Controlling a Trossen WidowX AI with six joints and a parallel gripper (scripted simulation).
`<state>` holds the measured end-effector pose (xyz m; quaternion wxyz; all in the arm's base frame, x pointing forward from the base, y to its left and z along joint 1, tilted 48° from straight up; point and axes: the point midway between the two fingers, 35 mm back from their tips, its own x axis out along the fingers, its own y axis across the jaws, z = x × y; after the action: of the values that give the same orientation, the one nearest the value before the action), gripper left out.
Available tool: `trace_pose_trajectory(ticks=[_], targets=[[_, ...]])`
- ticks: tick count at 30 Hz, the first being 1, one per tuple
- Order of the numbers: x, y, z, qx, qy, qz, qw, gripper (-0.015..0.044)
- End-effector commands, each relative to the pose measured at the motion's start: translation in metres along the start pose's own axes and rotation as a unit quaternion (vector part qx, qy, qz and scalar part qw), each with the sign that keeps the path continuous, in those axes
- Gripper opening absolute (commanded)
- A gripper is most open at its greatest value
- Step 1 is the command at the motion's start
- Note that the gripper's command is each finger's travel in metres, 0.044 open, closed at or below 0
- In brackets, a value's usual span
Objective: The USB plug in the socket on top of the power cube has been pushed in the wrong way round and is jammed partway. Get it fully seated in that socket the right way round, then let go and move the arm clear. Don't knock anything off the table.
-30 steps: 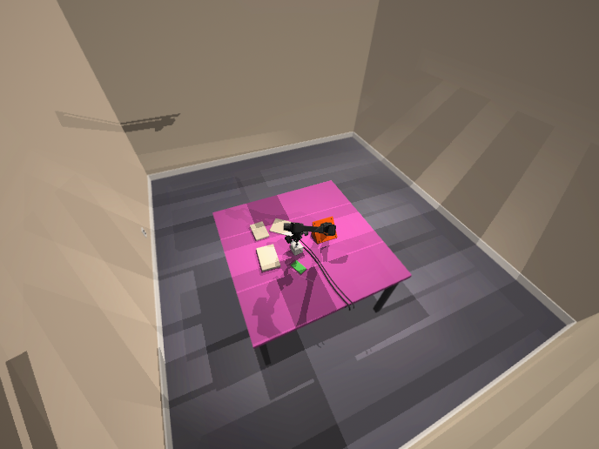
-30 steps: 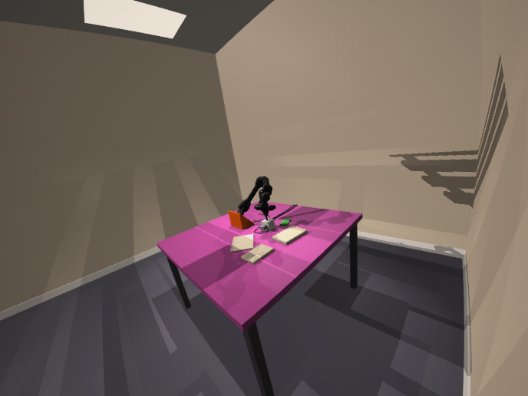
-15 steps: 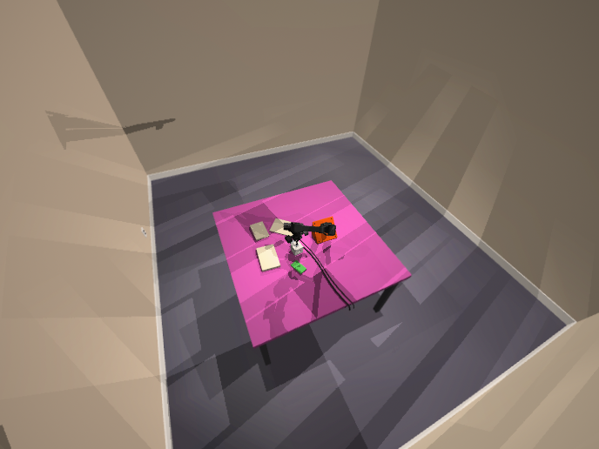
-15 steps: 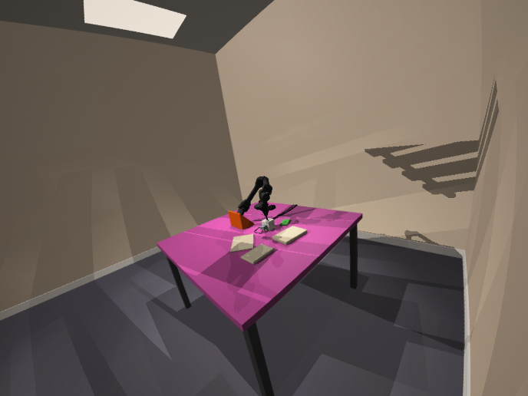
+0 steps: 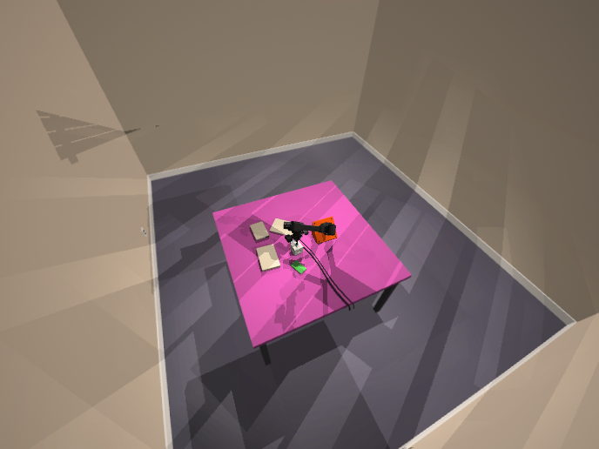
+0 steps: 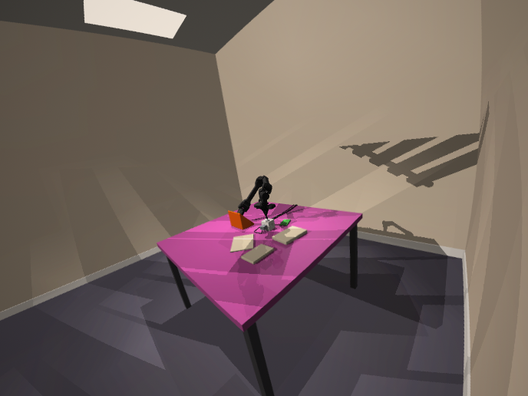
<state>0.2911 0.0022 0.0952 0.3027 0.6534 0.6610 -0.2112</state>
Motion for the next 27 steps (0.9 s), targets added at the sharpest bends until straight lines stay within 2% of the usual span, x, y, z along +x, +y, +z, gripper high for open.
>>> trace_pose_trajectory(ticks=[1,27], targets=[[-0.004,0.000,0.001,-0.002,-0.003,0.000,1.000,0.0000],[-0.017,0.000,0.001,-0.009,-0.002,0.000,1.000,0.0000]])
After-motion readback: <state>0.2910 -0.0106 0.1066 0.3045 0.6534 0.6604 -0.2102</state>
